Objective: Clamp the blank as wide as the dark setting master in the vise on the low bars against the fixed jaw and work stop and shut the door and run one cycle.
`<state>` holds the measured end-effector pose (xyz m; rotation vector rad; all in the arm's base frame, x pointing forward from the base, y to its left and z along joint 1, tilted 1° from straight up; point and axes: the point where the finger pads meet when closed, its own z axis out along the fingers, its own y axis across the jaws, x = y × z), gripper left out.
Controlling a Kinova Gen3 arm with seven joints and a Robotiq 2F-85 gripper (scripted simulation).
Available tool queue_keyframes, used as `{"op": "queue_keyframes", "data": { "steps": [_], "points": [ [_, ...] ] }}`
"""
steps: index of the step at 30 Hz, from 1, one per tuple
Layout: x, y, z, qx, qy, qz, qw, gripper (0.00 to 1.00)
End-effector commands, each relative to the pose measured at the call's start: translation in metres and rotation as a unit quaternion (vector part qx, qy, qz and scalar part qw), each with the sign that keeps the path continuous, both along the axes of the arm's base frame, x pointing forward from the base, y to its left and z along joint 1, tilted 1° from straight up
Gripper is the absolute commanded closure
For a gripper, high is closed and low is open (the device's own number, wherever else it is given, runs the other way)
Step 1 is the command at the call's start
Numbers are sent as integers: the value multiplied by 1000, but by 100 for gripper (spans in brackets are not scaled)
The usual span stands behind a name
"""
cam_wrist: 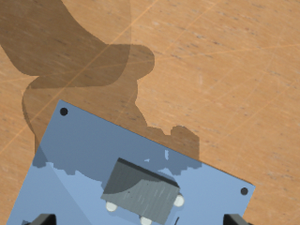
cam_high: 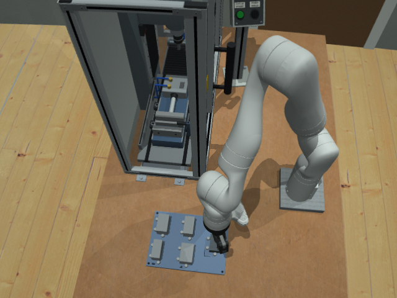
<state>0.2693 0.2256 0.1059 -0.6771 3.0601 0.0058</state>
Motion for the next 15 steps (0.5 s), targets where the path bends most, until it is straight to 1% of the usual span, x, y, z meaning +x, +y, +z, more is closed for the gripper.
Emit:
{"op": "queue_keyframes", "data": {
  "steps": [1,12,15],
  "points": [
    [0,0,0,-1,-3,-60,998,0],
    [0,0,0,-1,-3,-60,998,0],
    [0,0,0,0,-2,-128,992,0]
  ]
}}
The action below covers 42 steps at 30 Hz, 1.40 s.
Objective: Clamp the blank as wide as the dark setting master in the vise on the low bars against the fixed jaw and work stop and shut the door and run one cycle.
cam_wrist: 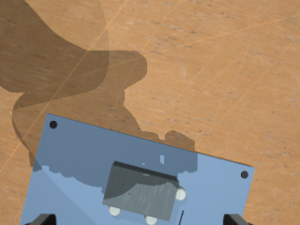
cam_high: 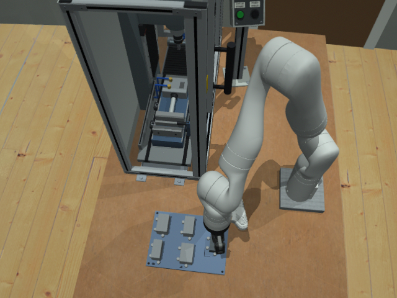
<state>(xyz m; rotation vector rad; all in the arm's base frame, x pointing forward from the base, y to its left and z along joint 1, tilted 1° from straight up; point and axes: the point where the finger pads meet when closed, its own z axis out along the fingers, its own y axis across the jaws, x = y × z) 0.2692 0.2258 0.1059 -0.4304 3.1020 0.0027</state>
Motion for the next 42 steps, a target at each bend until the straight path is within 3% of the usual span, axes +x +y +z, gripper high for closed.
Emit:
{"op": "queue_keyframes", "data": {
  "steps": [1,2,14,19,31,36,42],
  "points": [
    [0,0,0,1,-1,-72,997,0],
    [0,0,0,1,-1,-95,995,0],
    [0,0,0,1,-1,-95,995,0],
    [0,0,0,2,-1,-208,978,0],
    [0,0,0,2,-1,-208,978,0],
    [0,0,0,3,0,-319,948,0],
    [0,0,0,3,0,-319,948,0]
  ]
}}
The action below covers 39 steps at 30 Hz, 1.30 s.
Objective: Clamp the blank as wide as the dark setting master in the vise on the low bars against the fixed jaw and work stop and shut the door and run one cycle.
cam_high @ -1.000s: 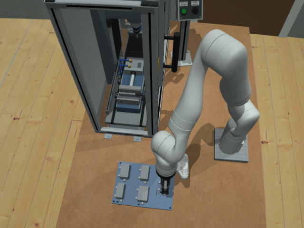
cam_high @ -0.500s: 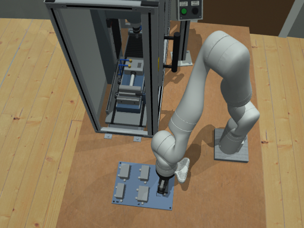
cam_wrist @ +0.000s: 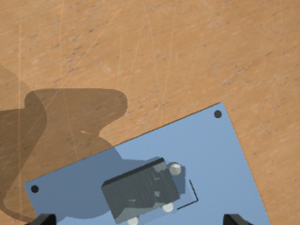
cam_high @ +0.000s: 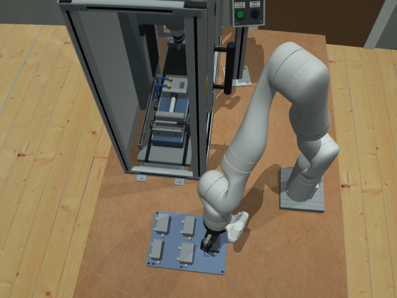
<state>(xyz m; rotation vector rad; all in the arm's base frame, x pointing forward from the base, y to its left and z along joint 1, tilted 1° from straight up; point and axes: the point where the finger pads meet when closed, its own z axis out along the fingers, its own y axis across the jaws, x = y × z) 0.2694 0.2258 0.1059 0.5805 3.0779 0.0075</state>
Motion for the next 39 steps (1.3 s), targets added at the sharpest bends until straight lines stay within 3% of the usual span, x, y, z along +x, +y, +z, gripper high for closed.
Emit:
{"op": "queue_keyframes", "data": {
  "steps": [1,6,11,23,28,39],
  "points": [
    [0,0,0,0,-1,-1,1000,0],
    [0,0,0,0,-1,-1,1000,0],
    [0,0,0,1,-1,-64,998,0],
    [0,0,0,1,-1,-64,998,0],
    [0,0,0,2,0,-178,984,0],
    [0,0,0,2,0,-178,984,0]
  ]
}}
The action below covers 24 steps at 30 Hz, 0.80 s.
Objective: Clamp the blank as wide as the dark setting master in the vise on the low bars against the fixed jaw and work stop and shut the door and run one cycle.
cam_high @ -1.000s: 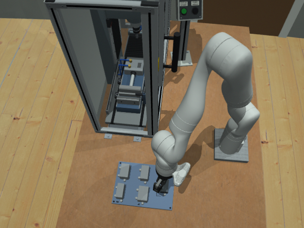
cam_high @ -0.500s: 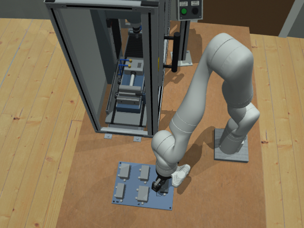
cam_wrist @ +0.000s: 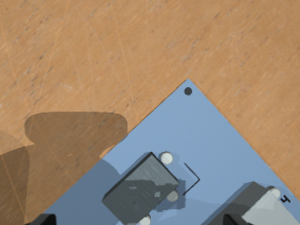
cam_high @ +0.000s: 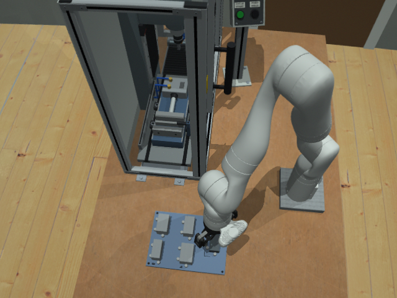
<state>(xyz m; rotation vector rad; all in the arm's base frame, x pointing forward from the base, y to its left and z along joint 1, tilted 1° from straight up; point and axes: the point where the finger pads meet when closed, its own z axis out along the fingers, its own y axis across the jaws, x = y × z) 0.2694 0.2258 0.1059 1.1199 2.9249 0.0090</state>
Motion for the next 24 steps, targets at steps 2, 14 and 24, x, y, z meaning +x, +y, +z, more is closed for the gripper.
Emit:
{"op": "queue_keyframes", "data": {
  "steps": [2,14,24],
  "points": [
    [0,0,0,1,0,-23,1000,0],
    [0,0,0,2,0,-115,993,0],
    [0,0,0,3,0,-228,974,0]
  ]
}}
